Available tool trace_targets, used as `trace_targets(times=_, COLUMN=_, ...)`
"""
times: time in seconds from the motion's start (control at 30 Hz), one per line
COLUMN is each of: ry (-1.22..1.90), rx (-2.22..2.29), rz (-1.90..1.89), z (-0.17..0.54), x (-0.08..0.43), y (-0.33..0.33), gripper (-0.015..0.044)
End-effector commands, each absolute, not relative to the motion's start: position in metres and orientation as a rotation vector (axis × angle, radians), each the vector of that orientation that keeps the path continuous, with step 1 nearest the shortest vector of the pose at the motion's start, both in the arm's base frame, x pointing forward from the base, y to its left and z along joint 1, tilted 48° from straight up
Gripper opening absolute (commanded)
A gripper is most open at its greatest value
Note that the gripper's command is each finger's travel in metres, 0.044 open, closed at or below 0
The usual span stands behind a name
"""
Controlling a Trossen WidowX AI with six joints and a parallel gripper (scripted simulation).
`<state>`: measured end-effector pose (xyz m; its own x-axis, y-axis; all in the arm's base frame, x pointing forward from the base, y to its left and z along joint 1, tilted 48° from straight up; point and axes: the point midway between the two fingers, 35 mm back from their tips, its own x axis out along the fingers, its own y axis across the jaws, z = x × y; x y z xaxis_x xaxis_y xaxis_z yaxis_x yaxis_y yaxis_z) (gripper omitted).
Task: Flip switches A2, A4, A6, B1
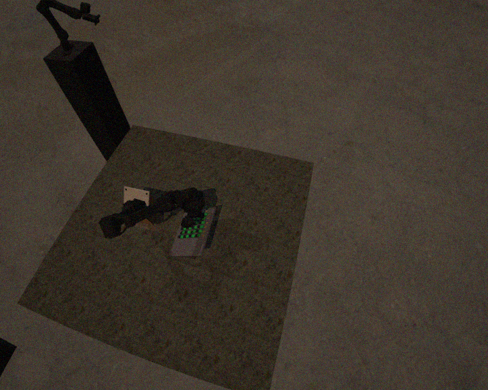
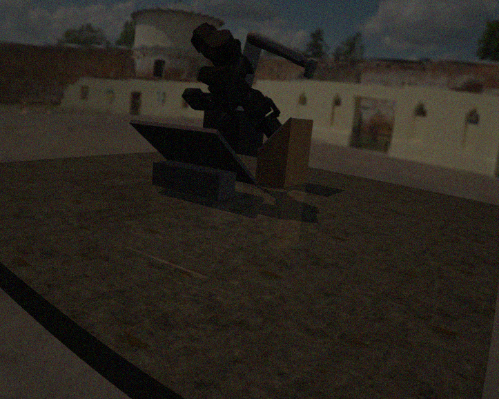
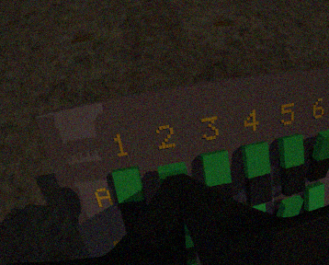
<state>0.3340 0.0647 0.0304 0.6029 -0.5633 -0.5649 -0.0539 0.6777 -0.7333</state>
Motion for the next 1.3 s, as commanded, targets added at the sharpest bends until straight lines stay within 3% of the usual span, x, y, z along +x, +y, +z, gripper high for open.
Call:
trace_targets(times=0.0, ry=0.894, rx=-0.793, rz=-0.328, z=0.0293, x=0.334, y=0.0646, gripper=0.0)
trace_targets(times=1.27, ry=0.894, rx=-0.794, rz=-0.329, z=0.0265, x=0.3371, y=0.0617, gripper=0.0)
